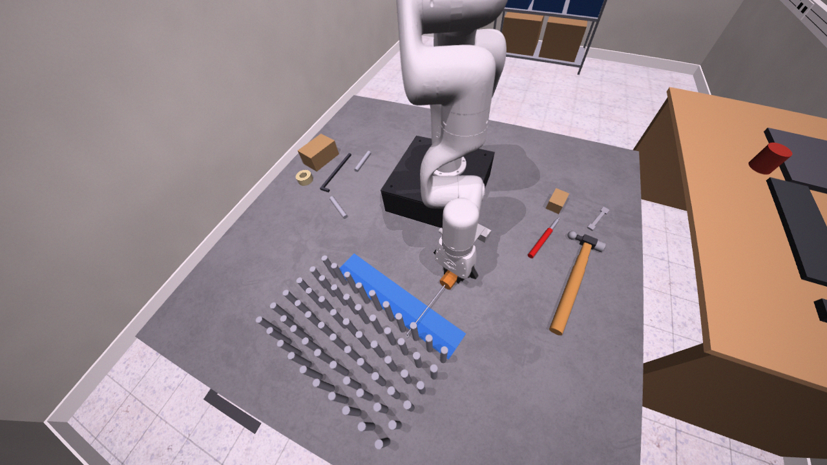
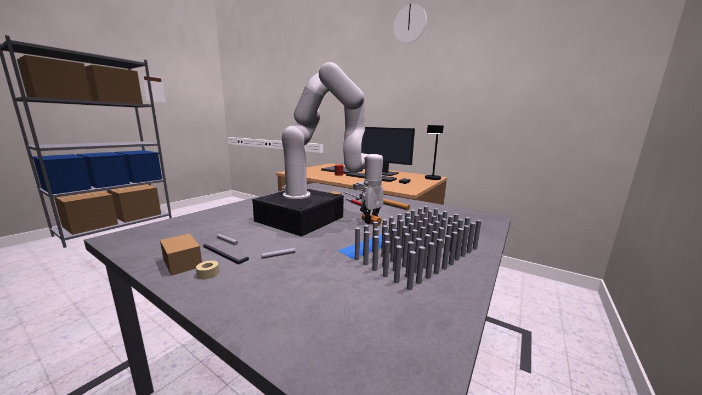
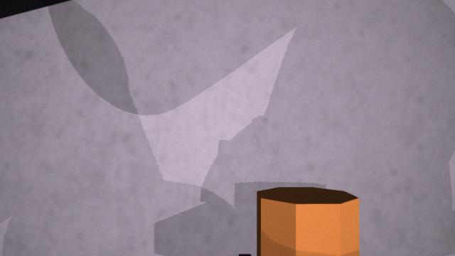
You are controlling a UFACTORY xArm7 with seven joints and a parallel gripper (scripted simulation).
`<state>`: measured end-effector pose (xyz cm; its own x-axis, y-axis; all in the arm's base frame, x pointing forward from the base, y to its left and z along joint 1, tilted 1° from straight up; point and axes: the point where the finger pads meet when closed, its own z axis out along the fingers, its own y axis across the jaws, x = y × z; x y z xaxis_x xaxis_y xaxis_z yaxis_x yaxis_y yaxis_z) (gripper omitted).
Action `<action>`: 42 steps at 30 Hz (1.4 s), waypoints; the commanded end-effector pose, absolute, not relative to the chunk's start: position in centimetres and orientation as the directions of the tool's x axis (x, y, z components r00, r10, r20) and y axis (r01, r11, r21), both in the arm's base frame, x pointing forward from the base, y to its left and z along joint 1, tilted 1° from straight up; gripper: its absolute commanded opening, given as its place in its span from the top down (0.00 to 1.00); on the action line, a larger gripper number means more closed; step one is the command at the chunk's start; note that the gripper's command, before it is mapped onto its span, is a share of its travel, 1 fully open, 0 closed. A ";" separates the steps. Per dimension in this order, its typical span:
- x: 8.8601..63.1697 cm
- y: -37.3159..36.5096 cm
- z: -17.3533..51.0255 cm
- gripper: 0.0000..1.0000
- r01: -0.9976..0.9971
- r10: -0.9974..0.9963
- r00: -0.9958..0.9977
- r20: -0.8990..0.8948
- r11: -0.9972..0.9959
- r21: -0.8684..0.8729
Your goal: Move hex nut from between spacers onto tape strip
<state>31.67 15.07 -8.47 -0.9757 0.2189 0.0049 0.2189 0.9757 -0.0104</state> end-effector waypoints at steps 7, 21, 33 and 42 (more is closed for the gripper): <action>30.3 15.5 -8.4 1.00 0.219 0.219 -0.976 0.002 0.976 -0.009; 28.5 15.9 -8.4 1.00 0.219 0.219 -0.976 0.002 0.976 -0.009; 28.0 16.0 -8.4 1.00 0.219 0.219 -0.976 0.002 0.976 -0.009; 28.0 16.0 -8.4 1.00 0.219 0.219 -0.976 0.002 0.976 -0.009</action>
